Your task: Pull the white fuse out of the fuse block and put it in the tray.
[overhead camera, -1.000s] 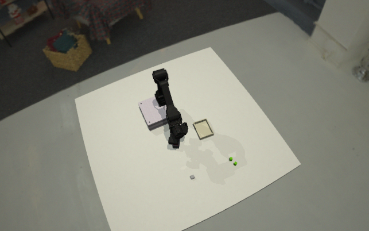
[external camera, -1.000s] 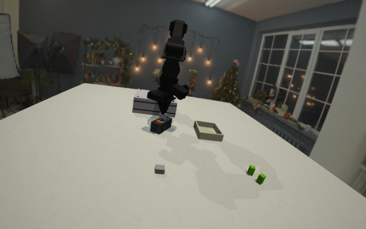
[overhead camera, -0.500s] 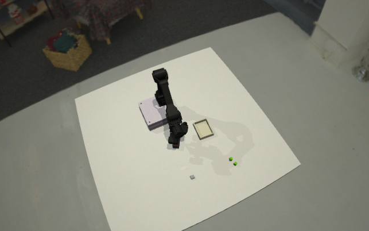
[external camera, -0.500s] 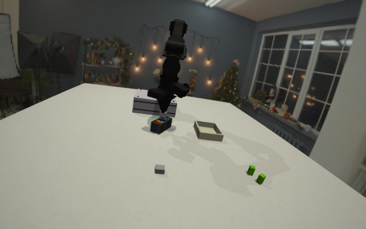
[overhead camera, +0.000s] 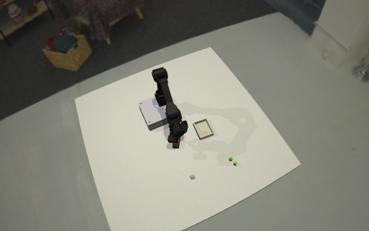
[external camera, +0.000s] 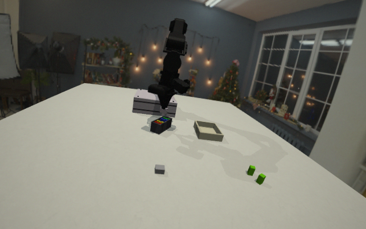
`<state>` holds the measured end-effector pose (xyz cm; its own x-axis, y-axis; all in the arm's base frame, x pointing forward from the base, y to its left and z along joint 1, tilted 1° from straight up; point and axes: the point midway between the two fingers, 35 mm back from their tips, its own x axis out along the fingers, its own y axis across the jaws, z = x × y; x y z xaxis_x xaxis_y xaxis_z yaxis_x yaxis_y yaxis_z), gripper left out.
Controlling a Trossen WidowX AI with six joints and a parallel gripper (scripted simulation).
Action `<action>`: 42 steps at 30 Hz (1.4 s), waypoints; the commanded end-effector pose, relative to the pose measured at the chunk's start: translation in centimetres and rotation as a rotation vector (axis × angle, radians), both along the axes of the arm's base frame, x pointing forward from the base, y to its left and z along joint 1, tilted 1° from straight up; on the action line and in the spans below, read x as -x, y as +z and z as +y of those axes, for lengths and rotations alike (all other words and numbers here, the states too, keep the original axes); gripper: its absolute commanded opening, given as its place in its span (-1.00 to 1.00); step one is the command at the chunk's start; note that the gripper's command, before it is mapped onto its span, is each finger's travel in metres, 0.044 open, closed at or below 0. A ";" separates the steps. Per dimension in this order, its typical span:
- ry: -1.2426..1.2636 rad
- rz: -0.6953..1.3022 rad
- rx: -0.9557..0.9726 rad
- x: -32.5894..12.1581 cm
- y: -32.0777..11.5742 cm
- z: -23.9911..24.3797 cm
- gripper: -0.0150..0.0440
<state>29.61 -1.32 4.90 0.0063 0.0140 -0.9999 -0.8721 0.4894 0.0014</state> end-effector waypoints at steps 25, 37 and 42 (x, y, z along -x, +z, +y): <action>-0.004 -0.019 -0.002 -1.5 1.2 7.2 -0.49; -0.003 -0.018 -0.008 -1.1 1.3 14.2 -0.49; -0.003 -0.018 -0.011 -0.4 1.4 17.1 -0.49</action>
